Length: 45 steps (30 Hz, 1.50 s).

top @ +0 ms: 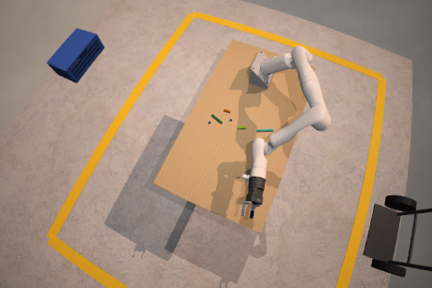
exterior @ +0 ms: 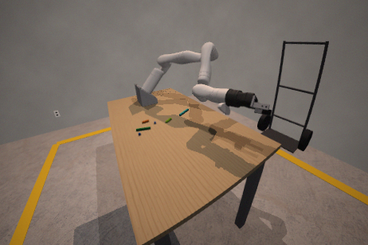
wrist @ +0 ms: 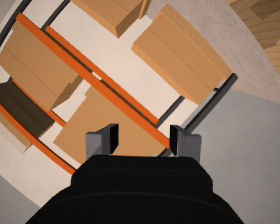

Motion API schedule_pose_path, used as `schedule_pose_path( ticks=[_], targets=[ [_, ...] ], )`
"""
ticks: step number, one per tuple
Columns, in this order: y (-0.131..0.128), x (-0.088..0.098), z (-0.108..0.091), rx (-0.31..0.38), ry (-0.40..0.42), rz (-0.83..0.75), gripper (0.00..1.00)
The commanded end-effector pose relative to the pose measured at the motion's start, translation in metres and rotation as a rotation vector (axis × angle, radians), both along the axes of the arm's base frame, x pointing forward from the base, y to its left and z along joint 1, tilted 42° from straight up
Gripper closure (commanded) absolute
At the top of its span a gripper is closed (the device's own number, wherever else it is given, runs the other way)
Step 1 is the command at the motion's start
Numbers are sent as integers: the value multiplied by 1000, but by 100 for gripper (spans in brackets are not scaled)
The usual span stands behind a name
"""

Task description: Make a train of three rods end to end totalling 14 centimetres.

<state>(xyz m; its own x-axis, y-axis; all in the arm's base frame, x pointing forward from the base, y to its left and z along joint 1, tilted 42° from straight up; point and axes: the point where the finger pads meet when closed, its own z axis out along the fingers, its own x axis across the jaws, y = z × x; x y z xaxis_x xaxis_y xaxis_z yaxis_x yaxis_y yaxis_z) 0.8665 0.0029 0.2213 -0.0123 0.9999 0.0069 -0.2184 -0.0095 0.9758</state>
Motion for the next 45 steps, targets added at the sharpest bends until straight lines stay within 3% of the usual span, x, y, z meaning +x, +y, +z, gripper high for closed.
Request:
schedule_pose_path(
  ticks=[1, 15, 22, 28, 30, 34, 38, 39, 43, 45],
  targets=[
    [-2, 0, 2, -2, -2, -2, 0],
    [-4, 0, -4, -76, 9, 11, 0],
    [-8, -2, -13, -194, 24, 33, 0],
    [-13, -6, -27, -347, 41, 65, 0],
    [-13, -6, -27, -347, 41, 65, 0],
    [-18, -11, -39, -475, 52, 93, 0],
    [-18, -11, -39, -475, 52, 93, 0],
    [-19, -12, -42, -510, 55, 102, 0],
    [-19, -12, -42, -510, 55, 102, 0],
    [-21, -14, -46, -546, 57, 110, 0]
  ],
)
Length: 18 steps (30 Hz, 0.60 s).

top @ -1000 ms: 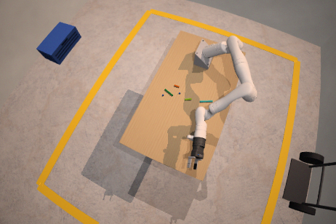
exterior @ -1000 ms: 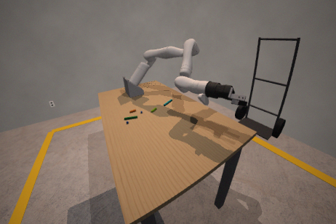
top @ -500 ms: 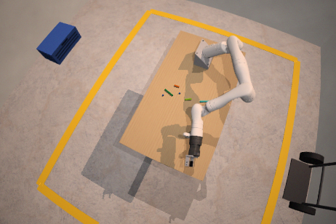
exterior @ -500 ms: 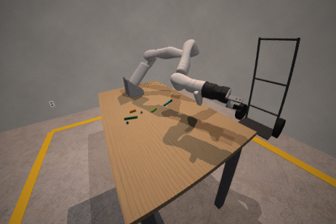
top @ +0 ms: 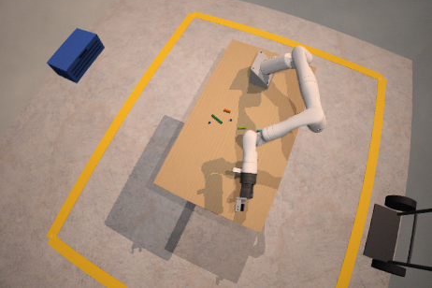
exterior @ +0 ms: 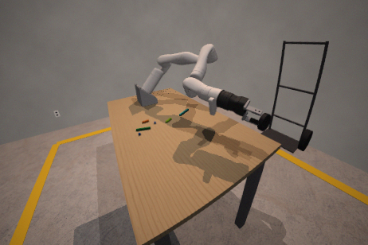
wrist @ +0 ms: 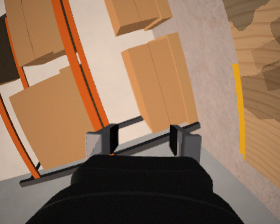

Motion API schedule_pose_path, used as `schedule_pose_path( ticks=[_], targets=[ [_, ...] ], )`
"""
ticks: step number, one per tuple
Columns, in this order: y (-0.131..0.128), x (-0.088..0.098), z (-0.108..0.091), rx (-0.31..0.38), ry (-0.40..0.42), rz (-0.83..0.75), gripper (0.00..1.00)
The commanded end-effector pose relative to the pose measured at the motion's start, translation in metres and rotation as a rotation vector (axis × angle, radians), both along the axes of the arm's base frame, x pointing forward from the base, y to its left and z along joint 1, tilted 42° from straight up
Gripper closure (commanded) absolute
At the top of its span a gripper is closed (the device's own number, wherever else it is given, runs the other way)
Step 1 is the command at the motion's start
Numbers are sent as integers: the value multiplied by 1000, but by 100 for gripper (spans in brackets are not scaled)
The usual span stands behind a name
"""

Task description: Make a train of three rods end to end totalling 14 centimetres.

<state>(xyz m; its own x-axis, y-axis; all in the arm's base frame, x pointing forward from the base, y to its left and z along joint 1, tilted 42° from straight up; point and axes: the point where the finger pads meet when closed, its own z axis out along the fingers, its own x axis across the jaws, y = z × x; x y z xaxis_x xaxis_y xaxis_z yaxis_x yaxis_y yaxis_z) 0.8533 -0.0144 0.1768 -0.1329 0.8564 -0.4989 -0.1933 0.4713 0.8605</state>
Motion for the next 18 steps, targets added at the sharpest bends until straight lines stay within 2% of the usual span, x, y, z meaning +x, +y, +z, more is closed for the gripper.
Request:
schedule_pose_path(
  ticks=[1, 3, 4, 8, 9, 13, 14, 18],
  targets=[
    [-4, -1, -1, -11, 1, -2, 0],
    [-4, -1, -1, -11, 1, -2, 0],
    [-5, -2, -5, -48, 4, 8, 0],
    [-5, -2, -5, -48, 4, 8, 0],
    [-7, -4, -9, -86, 6, 18, 0],
    [-7, -4, -9, -86, 6, 18, 0],
    [-8, -6, -13, -125, 9, 29, 0],
    [-8, -6, -13, -125, 9, 29, 0]
  ],
)
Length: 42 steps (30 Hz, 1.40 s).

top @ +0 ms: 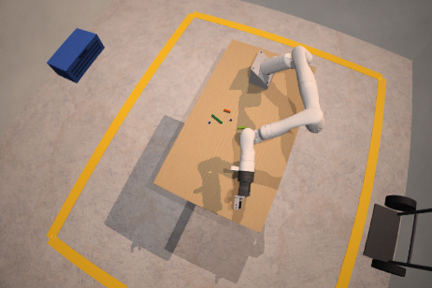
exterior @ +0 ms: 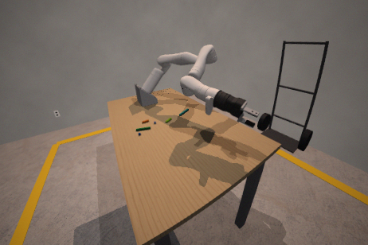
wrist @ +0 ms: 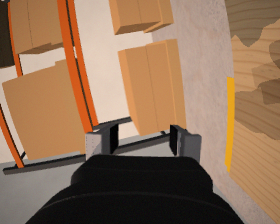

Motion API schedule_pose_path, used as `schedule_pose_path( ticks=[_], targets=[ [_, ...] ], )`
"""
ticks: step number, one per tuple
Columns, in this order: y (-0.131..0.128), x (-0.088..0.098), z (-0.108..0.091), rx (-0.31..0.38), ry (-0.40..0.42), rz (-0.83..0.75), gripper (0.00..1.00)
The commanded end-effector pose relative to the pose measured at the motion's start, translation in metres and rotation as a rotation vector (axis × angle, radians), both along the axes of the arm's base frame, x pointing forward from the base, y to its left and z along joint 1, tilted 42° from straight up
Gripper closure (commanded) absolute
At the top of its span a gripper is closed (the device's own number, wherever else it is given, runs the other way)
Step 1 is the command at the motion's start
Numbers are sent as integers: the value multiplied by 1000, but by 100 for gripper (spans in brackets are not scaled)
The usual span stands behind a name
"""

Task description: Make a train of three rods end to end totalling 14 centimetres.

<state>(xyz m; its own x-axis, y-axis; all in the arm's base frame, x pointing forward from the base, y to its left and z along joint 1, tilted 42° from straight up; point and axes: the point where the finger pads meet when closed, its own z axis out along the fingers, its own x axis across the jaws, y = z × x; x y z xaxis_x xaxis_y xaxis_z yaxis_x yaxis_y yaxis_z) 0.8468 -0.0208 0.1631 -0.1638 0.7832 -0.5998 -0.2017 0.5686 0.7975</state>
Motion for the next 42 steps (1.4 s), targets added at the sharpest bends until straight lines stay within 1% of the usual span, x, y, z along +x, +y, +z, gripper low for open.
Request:
schedule_pose_path(
  ticks=[1, 2, 3, 7, 8, 12, 13, 19, 20, 24, 25, 29, 30, 36, 37, 41, 42],
  targets=[
    [-2, 0, 1, -1, -1, -2, 0],
    [-2, 0, 1, -1, -1, -2, 0],
    [-4, -2, -4, -41, 1, 9, 0],
    [-4, -2, -4, -41, 1, 9, 0],
    [-5, -5, -8, -81, 3, 22, 0],
    [-5, -5, -8, -81, 3, 22, 0],
    [-7, -8, -13, -123, 5, 34, 0],
    [-7, -8, -13, -123, 5, 34, 0],
    [-9, -10, -18, -165, 7, 48, 0],
    [-9, -10, -18, -165, 7, 48, 0],
    [-11, -14, -23, -208, 8, 62, 0],
    [-11, -14, -23, -208, 8, 62, 0],
    [-13, -17, -28, -252, 9, 77, 0],
    [-13, -17, -28, -252, 9, 77, 0],
    [-15, -21, -33, -296, 10, 93, 0],
    [-15, -21, -33, -296, 10, 93, 0],
    [-17, -25, -39, -341, 11, 110, 0]
  ],
)
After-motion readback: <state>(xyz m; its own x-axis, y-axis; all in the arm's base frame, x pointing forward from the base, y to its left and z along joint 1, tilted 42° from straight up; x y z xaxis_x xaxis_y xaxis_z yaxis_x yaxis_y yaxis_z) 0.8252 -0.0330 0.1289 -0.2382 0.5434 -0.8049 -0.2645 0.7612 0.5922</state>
